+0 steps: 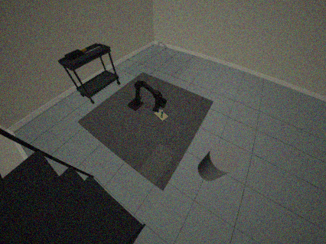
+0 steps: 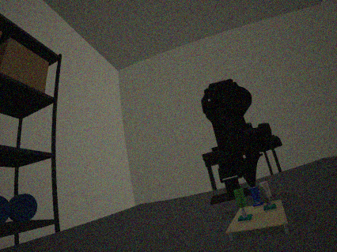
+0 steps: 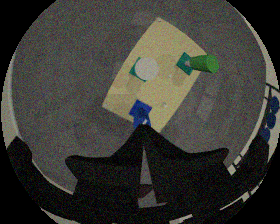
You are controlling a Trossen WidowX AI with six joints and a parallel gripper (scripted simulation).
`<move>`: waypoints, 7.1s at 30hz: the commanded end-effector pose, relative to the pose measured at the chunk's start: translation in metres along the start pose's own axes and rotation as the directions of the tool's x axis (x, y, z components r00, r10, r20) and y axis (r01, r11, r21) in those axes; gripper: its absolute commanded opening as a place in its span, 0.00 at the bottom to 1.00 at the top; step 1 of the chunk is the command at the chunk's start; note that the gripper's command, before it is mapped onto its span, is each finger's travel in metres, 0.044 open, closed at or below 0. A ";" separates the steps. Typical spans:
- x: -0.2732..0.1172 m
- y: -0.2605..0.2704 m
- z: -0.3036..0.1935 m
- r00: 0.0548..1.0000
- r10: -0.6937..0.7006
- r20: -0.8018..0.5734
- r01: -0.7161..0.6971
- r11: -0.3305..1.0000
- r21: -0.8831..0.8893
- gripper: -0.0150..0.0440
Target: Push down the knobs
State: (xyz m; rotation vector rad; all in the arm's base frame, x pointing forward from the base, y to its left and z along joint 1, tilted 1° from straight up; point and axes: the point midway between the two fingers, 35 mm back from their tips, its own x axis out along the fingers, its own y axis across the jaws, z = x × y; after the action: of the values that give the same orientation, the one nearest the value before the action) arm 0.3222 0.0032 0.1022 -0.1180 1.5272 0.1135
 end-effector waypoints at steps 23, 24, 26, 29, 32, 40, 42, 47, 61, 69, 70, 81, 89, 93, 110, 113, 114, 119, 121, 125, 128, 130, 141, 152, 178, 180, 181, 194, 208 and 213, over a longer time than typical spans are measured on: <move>-0.025 -0.023 0.019 0.994 -0.056 0.096 0.065 0.994 -0.085 0.25; -0.026 -0.024 0.020 0.994 -0.055 0.095 0.067 0.991 -0.120 0.25; -0.028 -0.025 0.023 0.994 -0.053 0.091 0.070 0.980 -0.187 0.25; -0.031 -0.027 0.026 0.995 -0.051 0.086 0.073 0.955 -0.287 0.25; -0.033 -0.029 0.030 0.996 -0.048 0.080 0.075 0.920 -0.384 0.25; -0.040 -0.035 0.040 0.997 -0.040 0.066 0.072 0.781 -0.620 0.25; -0.041 -0.037 0.042 0.997 -0.038 0.063 0.070 0.736 -0.673 0.25; -0.045 -0.040 0.048 0.998 -0.032 0.054 0.063 0.611 -0.789 0.25; -0.054 -0.051 0.061 0.999 -0.017 0.030 0.032 0.177 -0.984 0.25; -0.059 -0.057 0.068 1.000 -0.007 0.016 0.016 -0.096 -0.995 0.25; -0.059 -0.058 0.069 1.000 -0.006 0.015 0.014 -0.130 -0.991 0.25; -0.054 -0.060 0.072 1.000 -0.002 0.009 0.008 -0.247 -0.969 0.25; -0.040 -0.060 0.072 1.000 -0.002 0.009 0.008 -0.247 -0.969 0.25; -0.036 -0.060 0.072 1.000 -0.002 0.009 0.008 -0.247 -0.969 0.25; -0.021 -0.060 0.072 1.000 -0.002 0.009 0.008 -0.247 -0.969 0.25; -0.021 -0.060 0.072 1.000 -0.002 0.009 0.008 -0.247 -0.969 0.25; -0.020 -0.060 0.072 1.000 -0.002 0.009 0.008 -0.247 -0.969 0.25; -0.019 -0.060 0.072 1.000 -0.002 0.009 0.008 -0.247 -0.969 0.25; -0.018 -0.060 0.072 1.000 -0.002 0.009 0.008 -0.247 -0.969 0.25; -0.017 -0.060 0.072 1.000 -0.002 0.009 0.008 -0.247 -0.969 0.25; -0.017 -0.060 0.072 1.000 -0.002 0.009 0.008 -0.247 -0.969 0.25; -0.016 -0.060 0.072 1.000 -0.002 0.009 0.008 -0.247 -0.969 0.25; -0.016 -0.060 0.072 1.000 -0.002 0.009 0.008 -0.247 -0.969 0.25; -0.016 -0.060 0.072 1.000 -0.002 0.009 0.008 -0.247 -0.969 0.25; -0.008 -0.060 0.072 1.000 -0.002 0.009 0.008 -0.247 -0.969 0.25; -0.008 -0.060 0.072 1.000 -0.002 0.009 0.008 -0.247 -0.969 0.25; -0.008 -0.060 0.072 1.000 -0.002 0.009 0.008 -0.247 -0.969 0.25; -0.004 -0.060 0.072 1.000 -0.002 0.009 0.008 -0.247 -0.969 0.25; 0.000 -0.060 0.072 1.000 -0.002 0.009 0.008 -0.247 -0.969 0.25; 0.000 -0.060 0.072 1.000 -0.002 0.009 0.008 -0.247 -0.969 0.25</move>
State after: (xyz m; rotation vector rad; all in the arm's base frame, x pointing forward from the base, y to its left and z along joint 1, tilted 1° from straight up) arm 0.4014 -0.0466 0.1109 -1.5279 0.9696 1.4441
